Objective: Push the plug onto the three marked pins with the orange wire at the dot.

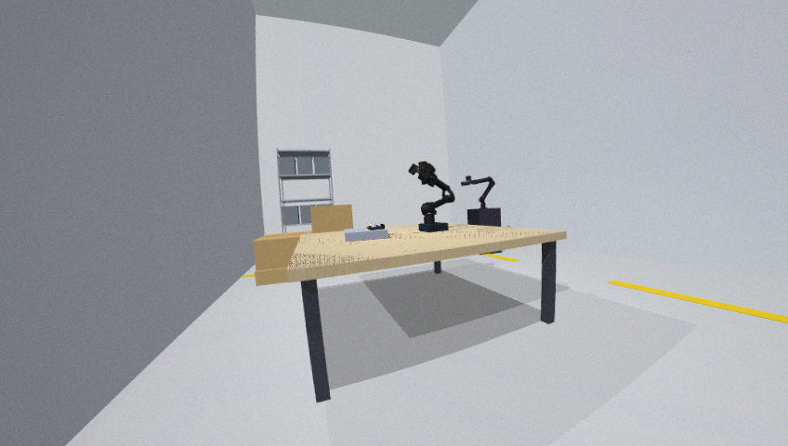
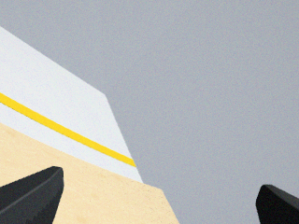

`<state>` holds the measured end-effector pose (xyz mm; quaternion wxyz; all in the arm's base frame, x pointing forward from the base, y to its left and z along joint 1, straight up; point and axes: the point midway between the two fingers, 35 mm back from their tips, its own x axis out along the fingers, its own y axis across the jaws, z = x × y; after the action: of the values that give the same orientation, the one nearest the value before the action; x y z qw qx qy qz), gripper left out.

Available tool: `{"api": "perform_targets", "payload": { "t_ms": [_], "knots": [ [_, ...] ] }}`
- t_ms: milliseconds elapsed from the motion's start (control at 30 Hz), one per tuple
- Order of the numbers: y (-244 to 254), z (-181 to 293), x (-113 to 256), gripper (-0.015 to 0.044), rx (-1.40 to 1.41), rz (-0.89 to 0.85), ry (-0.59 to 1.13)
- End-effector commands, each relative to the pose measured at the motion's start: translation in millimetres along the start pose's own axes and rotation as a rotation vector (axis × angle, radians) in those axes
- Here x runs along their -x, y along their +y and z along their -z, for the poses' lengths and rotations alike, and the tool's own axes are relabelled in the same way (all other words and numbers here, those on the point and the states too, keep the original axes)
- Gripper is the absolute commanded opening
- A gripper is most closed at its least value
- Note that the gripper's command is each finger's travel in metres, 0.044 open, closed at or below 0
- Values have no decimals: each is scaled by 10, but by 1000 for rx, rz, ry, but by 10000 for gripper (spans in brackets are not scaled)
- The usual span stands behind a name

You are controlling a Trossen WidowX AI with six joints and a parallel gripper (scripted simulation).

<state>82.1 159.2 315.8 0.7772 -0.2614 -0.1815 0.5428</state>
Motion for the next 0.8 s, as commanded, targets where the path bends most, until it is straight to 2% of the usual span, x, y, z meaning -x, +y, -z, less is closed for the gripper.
{"api": "perform_targets", "payload": {
  "t_ms": [0,333,767],
  "knots": [
    [-3,2,-1,374,-1,1,1],
    [-231,120,-64,115,-55,94,61],
    [-724,399,-115,115,-169,304,170]
  ]
}}
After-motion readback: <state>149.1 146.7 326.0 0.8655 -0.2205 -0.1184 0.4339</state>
